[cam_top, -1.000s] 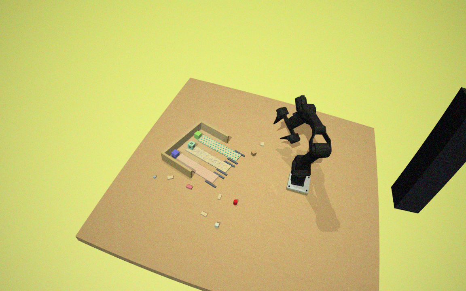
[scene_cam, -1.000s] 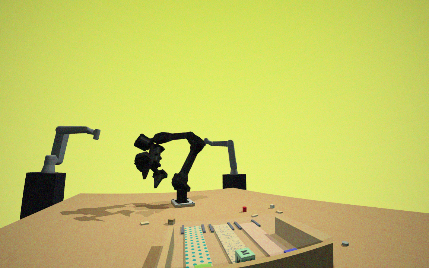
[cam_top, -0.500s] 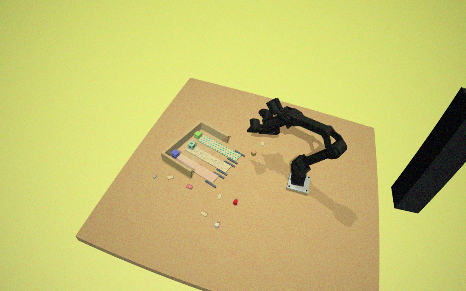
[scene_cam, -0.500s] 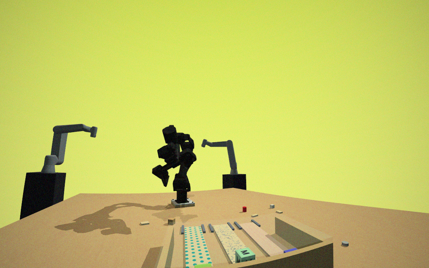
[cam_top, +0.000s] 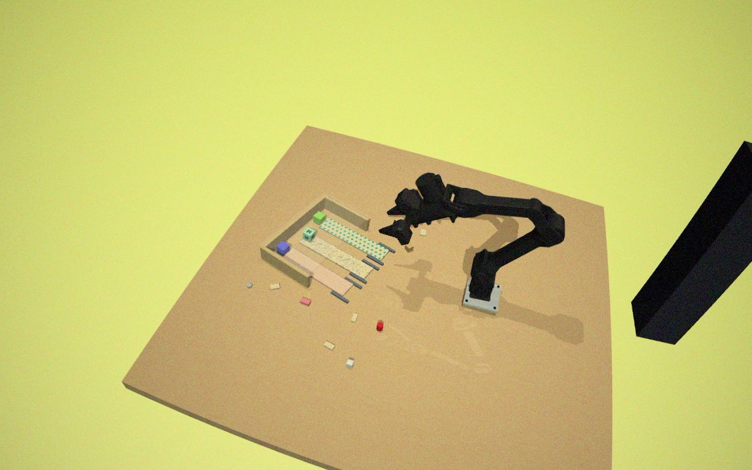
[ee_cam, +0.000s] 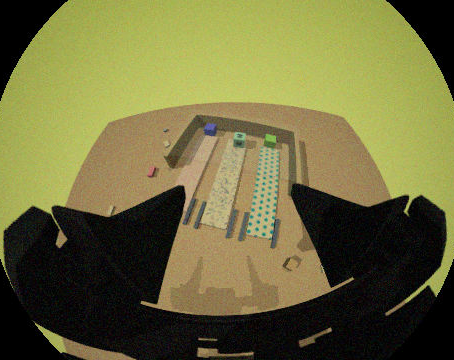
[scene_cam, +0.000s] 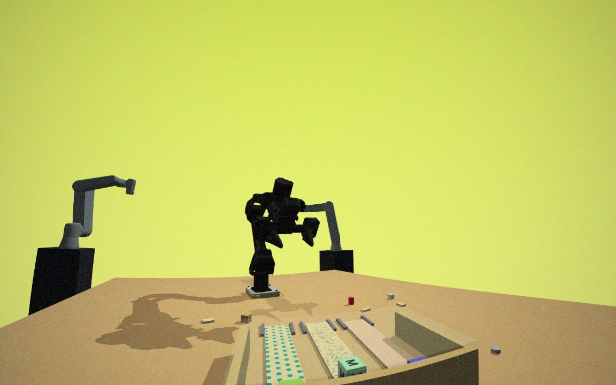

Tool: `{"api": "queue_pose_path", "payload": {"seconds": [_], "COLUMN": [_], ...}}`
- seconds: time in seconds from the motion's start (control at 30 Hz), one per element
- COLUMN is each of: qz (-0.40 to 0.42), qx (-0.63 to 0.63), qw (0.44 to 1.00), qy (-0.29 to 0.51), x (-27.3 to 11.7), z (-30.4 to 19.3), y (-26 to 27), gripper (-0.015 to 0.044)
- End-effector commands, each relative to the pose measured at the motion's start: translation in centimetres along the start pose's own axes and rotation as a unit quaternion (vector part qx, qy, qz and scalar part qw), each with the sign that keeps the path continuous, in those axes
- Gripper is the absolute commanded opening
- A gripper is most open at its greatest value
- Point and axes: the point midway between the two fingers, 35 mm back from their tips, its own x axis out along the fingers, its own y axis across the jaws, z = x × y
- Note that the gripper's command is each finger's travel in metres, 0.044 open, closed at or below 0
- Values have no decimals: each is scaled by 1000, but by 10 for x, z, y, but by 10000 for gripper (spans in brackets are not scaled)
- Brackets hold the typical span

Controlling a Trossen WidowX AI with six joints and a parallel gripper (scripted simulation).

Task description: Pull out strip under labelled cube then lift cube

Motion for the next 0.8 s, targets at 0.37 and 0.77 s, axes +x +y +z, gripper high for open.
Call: {"api": "queue_pose_path", "payload": {"seconds": [0.37, 0.77], "qz": [-1, -48], "qx": [22, 98], "qw": [993, 921], "qy": [116, 375], "x": [32, 102], "z": [1, -28], "y": [9, 20], "gripper": [216, 0]}}
